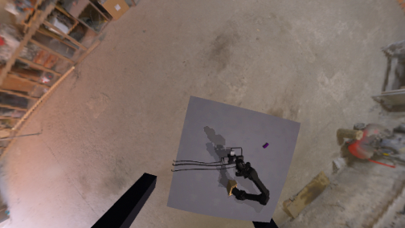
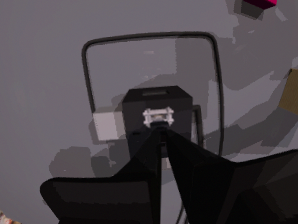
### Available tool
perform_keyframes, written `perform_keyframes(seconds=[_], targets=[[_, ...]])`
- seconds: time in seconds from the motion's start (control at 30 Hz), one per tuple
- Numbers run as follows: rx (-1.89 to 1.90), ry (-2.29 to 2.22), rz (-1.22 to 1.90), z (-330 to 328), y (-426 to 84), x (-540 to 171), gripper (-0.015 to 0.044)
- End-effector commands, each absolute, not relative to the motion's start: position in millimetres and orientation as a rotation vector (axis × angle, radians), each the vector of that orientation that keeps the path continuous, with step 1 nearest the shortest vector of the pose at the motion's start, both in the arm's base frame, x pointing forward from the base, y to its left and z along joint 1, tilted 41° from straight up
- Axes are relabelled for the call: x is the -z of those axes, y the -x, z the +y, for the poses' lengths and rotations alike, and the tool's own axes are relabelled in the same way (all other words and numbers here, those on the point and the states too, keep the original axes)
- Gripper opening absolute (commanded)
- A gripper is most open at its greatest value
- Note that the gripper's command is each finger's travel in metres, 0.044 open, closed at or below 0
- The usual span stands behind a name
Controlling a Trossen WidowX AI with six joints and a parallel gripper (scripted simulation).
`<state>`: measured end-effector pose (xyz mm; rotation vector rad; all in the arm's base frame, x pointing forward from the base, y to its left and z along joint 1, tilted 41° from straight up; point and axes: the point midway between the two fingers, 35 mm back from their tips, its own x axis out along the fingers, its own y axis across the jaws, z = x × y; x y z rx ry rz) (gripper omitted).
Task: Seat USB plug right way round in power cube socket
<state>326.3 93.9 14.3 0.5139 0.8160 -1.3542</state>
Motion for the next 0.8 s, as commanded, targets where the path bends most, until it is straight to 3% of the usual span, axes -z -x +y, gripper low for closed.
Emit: perform_keyframes(seconds=[0.0,0.77], targets=[[1.357,-0.519,0.817,96.0,-326.2,-16.6,0.0000],[1.245,-0.341,0.953,99.2,-326.3,-20.5,0.0000]])
